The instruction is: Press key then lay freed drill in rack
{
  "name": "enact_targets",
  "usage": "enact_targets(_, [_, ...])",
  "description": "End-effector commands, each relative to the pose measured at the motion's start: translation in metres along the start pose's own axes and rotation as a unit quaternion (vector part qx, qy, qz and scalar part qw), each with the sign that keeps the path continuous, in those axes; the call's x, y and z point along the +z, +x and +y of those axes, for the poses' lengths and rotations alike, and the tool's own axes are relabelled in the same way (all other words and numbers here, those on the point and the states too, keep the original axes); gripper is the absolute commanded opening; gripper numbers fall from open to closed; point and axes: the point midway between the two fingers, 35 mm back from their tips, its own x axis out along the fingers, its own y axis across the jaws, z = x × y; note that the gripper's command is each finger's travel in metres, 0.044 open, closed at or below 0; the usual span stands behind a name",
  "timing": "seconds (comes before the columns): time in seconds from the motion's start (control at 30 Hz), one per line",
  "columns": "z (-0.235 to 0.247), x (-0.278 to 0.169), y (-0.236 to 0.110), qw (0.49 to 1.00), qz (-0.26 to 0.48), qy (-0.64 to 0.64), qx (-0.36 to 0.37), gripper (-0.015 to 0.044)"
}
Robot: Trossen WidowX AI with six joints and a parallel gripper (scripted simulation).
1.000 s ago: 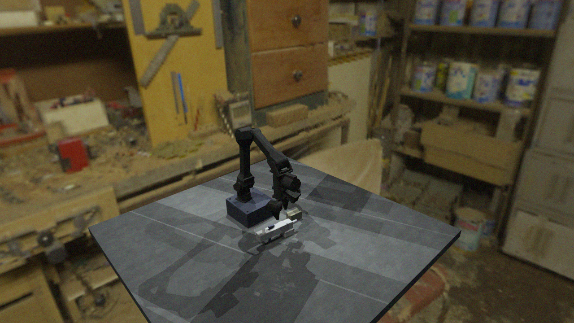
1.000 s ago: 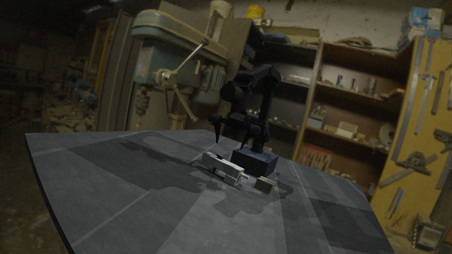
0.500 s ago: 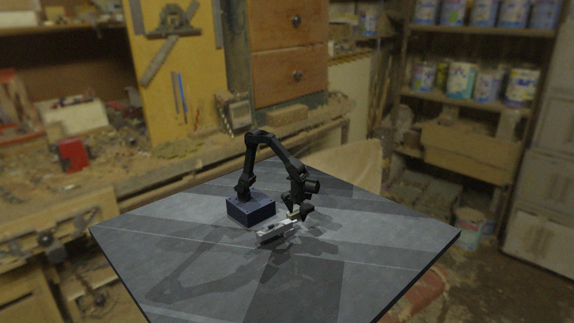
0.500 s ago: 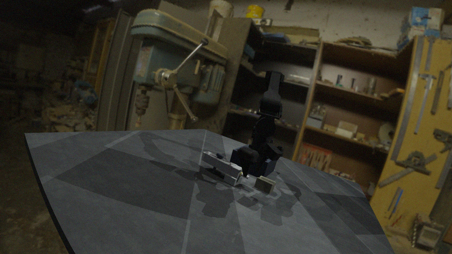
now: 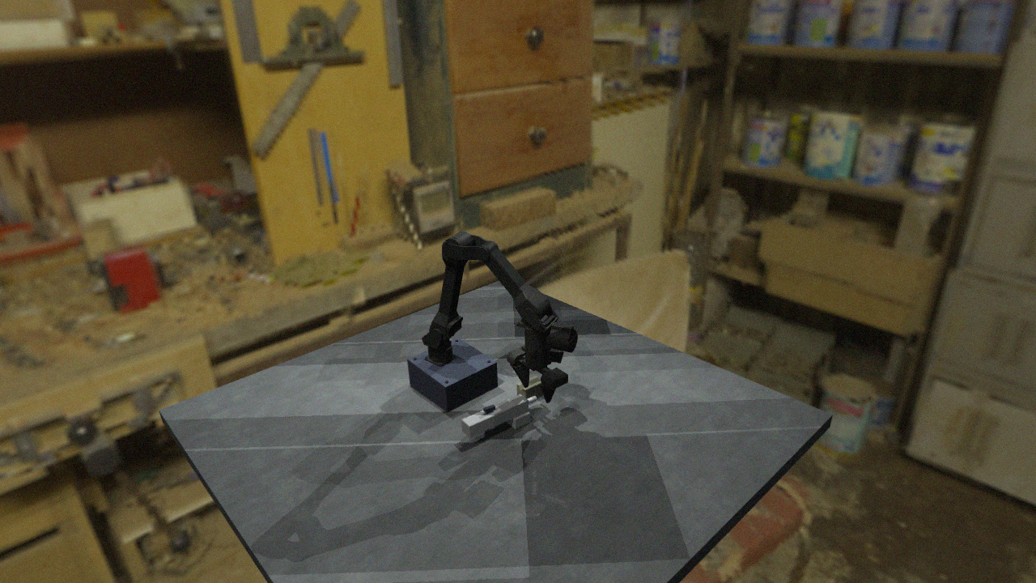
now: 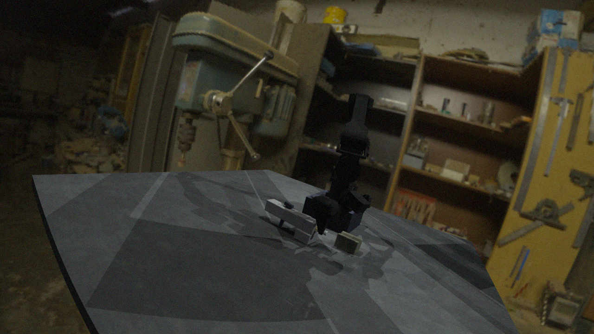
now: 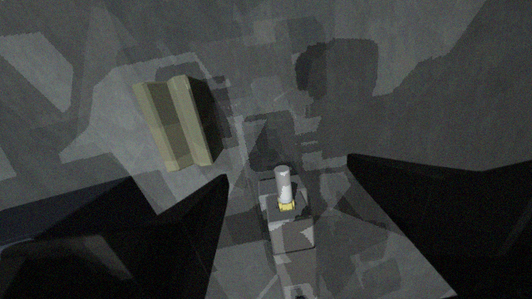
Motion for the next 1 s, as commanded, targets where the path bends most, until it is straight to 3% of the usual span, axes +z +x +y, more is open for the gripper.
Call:
enact_targets(0.0, [0.002,-0.003,0.008,1.000,0.003,-0.003,0.004,0.0440])
enact_targets(0.87, [0.003,-0.014,0.045,1.000,0.004,-0.003,0.004,0.0440])
enact_targets(0.97, [0.001,-0.013,0.042,1.000,0.003,0.000,0.002,0.0361])
